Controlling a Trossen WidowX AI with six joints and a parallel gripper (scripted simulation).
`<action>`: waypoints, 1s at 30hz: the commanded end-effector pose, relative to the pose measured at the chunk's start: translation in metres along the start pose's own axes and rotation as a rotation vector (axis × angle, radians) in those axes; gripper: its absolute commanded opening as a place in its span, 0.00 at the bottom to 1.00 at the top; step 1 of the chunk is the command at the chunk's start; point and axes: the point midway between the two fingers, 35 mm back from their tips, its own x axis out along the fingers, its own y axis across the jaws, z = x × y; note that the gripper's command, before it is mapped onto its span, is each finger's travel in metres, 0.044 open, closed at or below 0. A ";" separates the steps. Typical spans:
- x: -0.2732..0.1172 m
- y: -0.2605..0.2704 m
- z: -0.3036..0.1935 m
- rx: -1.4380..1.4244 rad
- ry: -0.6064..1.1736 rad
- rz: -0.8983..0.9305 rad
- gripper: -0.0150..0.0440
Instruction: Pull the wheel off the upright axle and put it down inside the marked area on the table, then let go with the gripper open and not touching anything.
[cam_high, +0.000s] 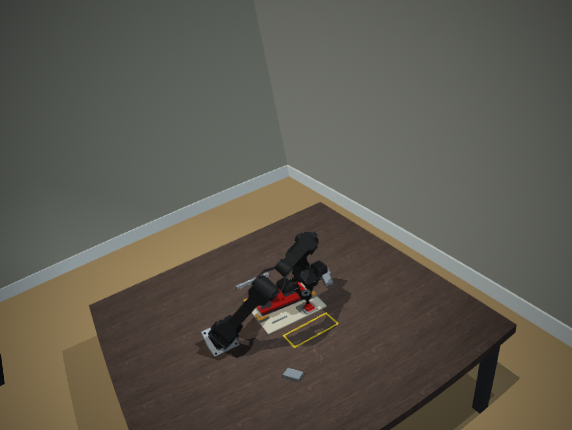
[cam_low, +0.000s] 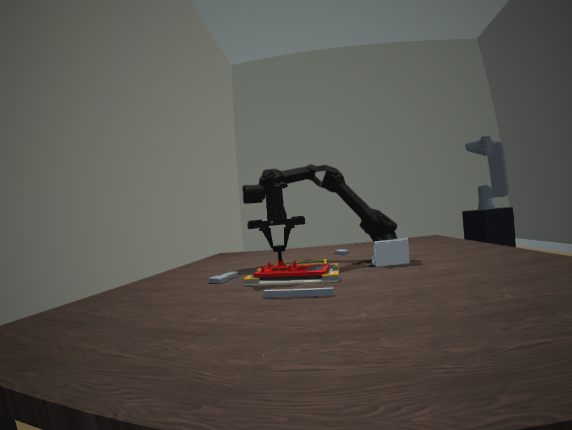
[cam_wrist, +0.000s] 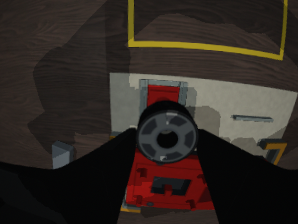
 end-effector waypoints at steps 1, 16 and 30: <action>-0.003 0.000 0.000 0.004 0.004 -0.001 0.25; -0.030 -0.002 0.008 0.001 0.002 0.001 0.25; -0.035 -0.029 0.064 0.001 0.002 -0.001 0.25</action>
